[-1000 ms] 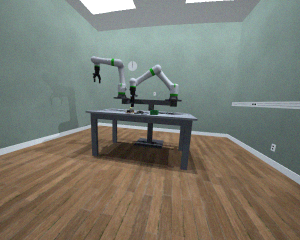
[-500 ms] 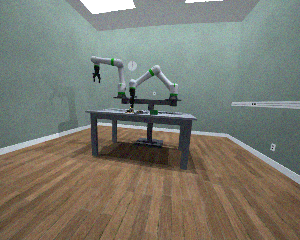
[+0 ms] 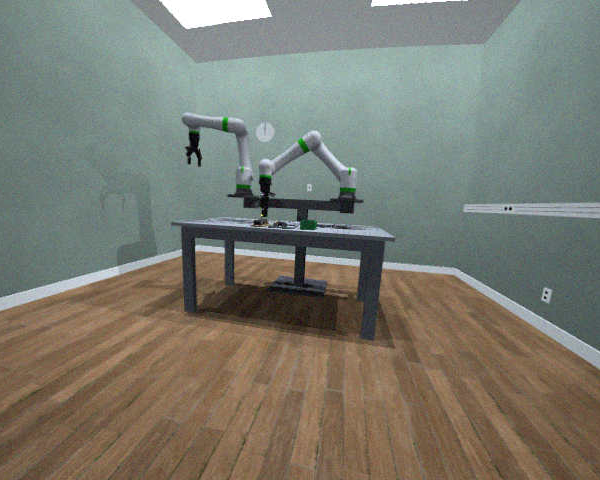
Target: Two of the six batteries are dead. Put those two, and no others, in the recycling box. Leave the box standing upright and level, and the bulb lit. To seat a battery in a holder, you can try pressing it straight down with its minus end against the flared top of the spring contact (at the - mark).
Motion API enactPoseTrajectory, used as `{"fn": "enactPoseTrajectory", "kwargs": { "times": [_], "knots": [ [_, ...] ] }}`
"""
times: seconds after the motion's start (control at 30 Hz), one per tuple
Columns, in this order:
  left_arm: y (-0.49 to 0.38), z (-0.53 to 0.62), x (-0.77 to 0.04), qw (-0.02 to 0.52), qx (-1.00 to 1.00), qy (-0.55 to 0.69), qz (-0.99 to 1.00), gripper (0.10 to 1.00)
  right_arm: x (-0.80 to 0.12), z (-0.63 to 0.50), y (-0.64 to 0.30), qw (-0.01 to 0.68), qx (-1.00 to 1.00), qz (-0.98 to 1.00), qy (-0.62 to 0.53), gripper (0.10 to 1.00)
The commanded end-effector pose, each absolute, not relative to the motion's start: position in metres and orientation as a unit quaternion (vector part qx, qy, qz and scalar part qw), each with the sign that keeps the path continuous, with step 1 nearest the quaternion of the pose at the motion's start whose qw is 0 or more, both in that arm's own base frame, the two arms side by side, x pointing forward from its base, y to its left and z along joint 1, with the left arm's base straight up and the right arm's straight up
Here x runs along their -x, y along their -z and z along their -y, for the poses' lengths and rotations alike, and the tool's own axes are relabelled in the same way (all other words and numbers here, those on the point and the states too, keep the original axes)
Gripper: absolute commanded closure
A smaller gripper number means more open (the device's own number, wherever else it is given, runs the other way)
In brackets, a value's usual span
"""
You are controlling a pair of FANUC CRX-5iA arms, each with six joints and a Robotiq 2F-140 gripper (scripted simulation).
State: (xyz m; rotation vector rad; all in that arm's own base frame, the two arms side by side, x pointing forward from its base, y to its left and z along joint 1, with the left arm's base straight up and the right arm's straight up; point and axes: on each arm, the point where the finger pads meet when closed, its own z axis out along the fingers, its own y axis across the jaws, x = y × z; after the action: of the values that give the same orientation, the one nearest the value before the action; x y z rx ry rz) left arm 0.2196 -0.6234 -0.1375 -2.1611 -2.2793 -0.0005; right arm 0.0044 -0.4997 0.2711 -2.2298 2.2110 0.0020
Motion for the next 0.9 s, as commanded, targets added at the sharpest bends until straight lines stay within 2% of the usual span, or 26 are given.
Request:
{"fn": "enactPoseTrajectory", "kwargs": {
  "times": [0.0, 0.87],
  "knots": [
    [0.136, 0.625, -0.220, -0.001, 0.688, 0.000, 0.726, 0.734, -0.004, 0.500, -0.272, 0.000, 0.710, -0.704, 0.000, 0.098],
    [0.171, 0.625, -0.220, -0.001, 0.688, 0.000, 0.726, 0.734, -0.004, 0.500, -0.272, 0.000, 0.710, -0.704, 0.000, 0.098]
  ]
}}
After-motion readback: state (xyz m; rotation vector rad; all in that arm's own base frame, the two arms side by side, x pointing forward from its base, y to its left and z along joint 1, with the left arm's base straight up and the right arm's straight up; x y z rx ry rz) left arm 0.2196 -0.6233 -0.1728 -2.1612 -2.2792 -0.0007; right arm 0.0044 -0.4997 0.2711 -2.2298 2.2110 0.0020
